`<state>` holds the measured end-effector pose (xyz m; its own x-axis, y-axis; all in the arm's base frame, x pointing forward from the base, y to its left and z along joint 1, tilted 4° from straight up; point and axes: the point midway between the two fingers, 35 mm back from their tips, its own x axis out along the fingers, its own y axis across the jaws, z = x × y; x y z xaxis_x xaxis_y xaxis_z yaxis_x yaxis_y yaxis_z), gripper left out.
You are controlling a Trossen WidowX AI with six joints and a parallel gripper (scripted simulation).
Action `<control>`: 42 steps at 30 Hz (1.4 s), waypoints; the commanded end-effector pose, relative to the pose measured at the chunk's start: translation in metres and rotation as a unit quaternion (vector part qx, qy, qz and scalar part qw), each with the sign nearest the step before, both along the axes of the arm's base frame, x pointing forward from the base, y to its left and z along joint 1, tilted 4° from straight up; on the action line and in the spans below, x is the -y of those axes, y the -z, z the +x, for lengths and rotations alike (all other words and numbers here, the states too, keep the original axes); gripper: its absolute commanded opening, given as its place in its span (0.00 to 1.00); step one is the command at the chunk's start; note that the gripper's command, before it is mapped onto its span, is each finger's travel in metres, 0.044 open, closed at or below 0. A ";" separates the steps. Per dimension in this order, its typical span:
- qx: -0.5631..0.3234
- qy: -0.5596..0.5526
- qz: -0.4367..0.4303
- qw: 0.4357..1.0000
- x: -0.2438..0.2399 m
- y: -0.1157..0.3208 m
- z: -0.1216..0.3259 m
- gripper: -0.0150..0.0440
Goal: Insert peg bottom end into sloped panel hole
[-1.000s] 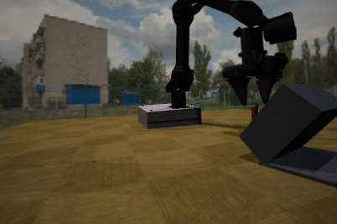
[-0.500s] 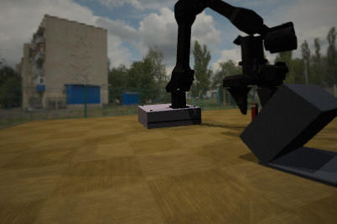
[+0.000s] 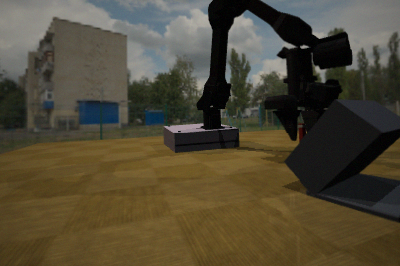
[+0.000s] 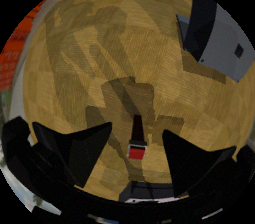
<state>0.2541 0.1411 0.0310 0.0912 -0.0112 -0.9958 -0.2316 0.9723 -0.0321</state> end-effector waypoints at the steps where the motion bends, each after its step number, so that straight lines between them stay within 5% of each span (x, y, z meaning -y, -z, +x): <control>1: -0.001 0.000 0.000 1.000 0.000 0.000 0.000 0.64; 8: -0.001 0.000 0.000 1.000 0.000 0.000 0.000 0.33; 15: -0.001 0.000 0.000 1.000 0.000 0.000 0.000 0.25; 42: 0.002 -0.002 0.008 1.000 0.000 -0.079 0.000 0.25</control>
<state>0.2540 0.1427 0.1092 0.0962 -0.0033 -0.9954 -0.2331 0.9721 -0.0258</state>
